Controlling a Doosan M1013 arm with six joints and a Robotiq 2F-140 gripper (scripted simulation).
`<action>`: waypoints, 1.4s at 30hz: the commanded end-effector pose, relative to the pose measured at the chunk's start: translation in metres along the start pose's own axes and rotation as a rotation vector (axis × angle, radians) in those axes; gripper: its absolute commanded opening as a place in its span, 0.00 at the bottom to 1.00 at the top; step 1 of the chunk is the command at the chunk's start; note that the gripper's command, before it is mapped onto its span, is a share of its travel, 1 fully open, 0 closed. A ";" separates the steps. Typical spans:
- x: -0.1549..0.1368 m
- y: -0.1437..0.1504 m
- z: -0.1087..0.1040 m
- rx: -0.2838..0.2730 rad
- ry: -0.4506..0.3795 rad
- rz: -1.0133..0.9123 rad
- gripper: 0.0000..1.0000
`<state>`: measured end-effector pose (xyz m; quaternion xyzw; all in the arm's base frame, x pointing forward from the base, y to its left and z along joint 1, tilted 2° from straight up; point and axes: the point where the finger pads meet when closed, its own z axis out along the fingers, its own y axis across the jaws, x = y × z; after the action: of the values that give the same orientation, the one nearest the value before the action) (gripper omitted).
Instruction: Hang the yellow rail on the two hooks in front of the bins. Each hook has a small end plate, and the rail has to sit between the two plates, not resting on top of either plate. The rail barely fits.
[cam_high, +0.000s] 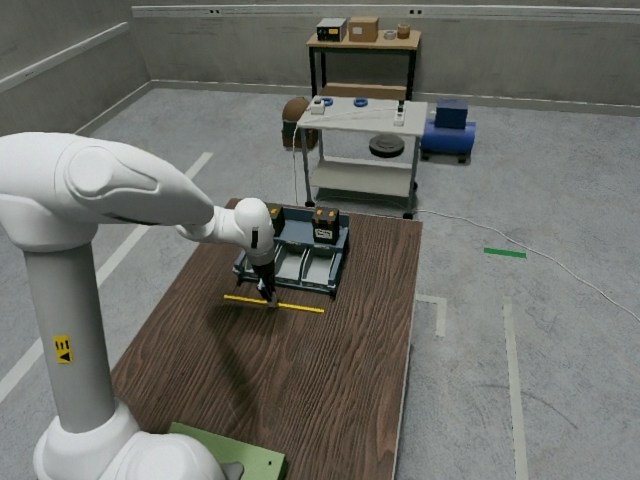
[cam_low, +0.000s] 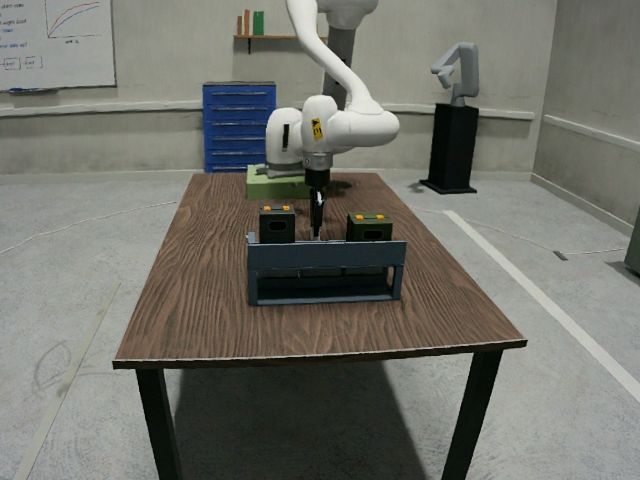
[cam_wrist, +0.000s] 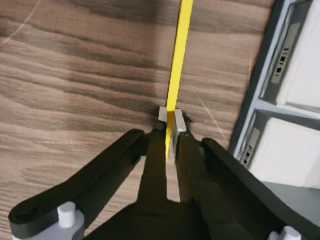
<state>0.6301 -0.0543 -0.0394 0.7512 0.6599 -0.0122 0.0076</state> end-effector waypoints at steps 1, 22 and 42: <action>0.000 0.000 0.000 0.000 0.000 0.000 0.10; 0.000 0.000 0.000 0.000 0.000 0.000 0.10; -0.006 0.013 -0.026 0.001 -0.003 0.033 0.10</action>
<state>0.6413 -0.0585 -0.0153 0.7580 0.6520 -0.0134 0.0075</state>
